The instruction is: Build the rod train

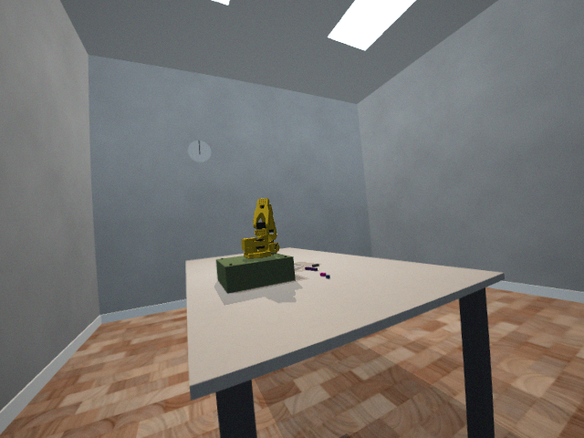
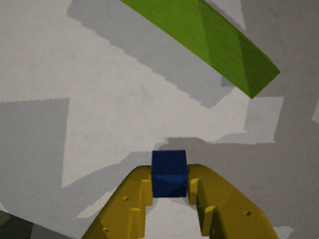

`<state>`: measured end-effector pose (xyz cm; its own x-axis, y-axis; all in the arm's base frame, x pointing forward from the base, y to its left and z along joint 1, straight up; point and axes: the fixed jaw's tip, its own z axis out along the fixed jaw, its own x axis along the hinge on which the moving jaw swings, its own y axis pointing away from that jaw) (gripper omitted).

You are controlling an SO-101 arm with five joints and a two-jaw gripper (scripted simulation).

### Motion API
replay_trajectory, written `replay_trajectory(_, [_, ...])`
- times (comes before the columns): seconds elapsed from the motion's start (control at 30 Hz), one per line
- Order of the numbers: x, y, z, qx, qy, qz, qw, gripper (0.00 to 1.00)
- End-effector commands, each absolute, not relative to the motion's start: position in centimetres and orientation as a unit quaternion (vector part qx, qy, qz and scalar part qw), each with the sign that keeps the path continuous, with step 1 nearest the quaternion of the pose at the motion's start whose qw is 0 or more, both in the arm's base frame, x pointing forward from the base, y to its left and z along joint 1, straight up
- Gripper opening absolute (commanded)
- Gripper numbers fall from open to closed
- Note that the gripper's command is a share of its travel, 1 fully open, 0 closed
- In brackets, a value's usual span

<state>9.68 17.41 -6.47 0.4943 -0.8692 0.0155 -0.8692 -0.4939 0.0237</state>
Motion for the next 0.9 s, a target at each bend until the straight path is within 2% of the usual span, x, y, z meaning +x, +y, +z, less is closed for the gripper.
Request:
replay_trajectory(0.0, [10.2,18.0,-5.2,0.861,-0.508,0.000,-0.001,0.00])
replay_trajectory(0.6, [10.3,18.0,-3.8,0.861,-0.508,0.000,-0.001,0.00])
replay_trajectory(0.87, [12.2,17.9,-4.0,0.860,-0.510,0.000,-0.001,0.00])
